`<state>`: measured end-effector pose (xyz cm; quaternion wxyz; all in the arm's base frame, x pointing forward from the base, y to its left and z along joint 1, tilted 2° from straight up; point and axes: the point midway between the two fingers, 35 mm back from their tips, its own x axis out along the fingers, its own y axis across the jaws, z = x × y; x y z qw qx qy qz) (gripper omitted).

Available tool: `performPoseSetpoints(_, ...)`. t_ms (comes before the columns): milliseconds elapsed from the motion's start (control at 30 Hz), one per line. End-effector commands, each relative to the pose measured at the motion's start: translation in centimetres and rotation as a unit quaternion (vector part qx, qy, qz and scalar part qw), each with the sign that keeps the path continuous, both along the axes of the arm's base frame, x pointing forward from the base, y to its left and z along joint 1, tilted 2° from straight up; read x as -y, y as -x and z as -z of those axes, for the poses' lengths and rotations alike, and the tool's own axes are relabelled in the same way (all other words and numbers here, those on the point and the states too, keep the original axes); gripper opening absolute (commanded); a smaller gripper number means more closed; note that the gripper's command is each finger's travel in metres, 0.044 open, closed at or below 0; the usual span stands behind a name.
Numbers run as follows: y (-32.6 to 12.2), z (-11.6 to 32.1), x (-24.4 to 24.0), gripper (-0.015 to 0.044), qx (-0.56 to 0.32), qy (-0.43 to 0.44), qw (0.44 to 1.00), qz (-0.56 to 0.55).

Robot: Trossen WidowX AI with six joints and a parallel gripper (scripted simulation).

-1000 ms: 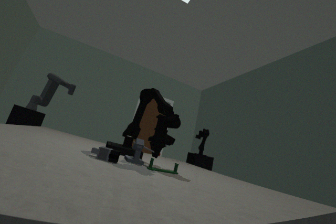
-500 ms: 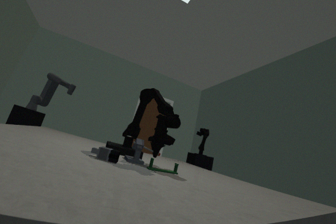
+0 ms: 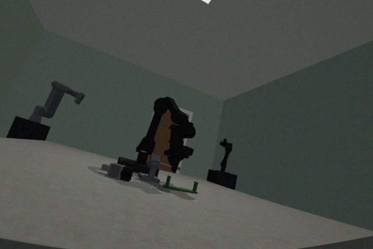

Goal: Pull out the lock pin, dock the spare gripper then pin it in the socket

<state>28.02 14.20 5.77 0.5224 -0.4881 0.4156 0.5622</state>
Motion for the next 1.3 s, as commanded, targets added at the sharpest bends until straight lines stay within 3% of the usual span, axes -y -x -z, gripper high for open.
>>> performPoseSetpoints(0,0.1,-0.2,-0.4,0.0,-0.003,-0.02,1.0,-0.004)
performPoseSetpoints(1267,0.4,-0.9,-3.3,0.0,-0.006,-0.027,1.0,-0.005)
